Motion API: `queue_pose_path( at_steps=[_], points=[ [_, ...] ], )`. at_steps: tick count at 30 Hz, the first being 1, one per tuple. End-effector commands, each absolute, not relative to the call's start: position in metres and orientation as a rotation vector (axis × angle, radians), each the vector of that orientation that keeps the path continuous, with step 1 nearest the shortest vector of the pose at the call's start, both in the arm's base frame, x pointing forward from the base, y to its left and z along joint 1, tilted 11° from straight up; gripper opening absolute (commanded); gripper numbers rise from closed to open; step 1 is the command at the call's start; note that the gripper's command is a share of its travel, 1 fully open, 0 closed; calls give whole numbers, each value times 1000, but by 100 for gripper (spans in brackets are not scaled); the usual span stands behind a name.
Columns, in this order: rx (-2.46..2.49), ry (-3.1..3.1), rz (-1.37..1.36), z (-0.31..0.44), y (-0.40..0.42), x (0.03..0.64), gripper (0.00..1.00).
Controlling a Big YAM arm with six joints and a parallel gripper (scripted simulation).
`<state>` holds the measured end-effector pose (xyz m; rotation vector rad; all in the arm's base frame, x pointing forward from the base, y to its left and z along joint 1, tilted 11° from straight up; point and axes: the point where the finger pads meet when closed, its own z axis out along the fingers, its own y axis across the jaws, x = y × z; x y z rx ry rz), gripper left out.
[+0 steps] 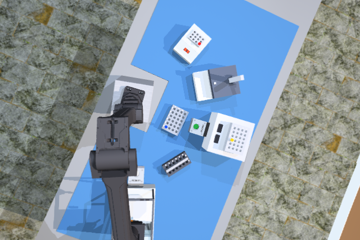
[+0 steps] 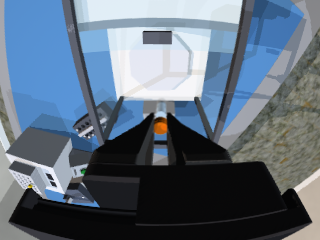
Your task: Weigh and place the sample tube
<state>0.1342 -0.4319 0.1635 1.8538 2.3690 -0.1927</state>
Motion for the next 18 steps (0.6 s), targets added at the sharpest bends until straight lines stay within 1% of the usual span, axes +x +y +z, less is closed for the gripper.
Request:
queue_pose_path(
  at_steps=[1, 5, 6, 11, 18],
  points=[
    [1817, 2308, -256, 206, -449, 145, 9],
    [1814, 2306, -259, 211, -448, 145, 9],
    [1833, 2326, -236, 199, -450, 144, 9],
    [1815, 2306, -259, 220, -446, 144, 9],
    [1831, 2324, -239, 209, -450, 145, 9]
  ],
)
